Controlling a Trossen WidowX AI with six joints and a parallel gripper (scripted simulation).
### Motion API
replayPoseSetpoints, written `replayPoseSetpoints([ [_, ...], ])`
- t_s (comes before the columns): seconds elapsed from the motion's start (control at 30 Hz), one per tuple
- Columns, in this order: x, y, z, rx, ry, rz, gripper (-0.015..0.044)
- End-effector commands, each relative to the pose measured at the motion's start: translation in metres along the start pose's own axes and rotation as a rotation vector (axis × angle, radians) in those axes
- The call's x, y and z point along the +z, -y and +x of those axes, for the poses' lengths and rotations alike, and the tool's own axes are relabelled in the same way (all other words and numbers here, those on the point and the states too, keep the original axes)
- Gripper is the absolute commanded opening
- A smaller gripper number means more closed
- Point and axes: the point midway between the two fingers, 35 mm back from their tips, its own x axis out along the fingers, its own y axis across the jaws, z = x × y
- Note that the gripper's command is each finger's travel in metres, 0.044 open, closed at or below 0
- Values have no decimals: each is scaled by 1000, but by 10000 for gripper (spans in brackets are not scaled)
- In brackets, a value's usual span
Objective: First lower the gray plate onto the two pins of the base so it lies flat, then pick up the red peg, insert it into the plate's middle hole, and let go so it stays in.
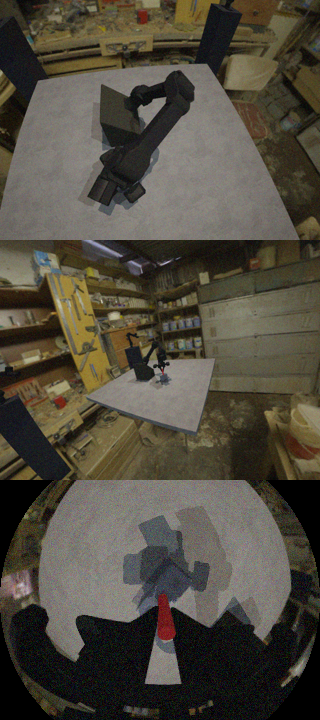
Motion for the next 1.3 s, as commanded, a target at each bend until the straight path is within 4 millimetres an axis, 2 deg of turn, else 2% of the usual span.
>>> replayPoseSetpoints([
  [0.0, 0, 0, 0, 1, 1, 0, 0],
  [0.9, 1, 0, 2, -2, -1, -2, 0],
  [1.1, 1, 0, 2, -2, -1, -2, 150],
  [1.27, 1, 0, 2, -2, -1, -2, 150],
])
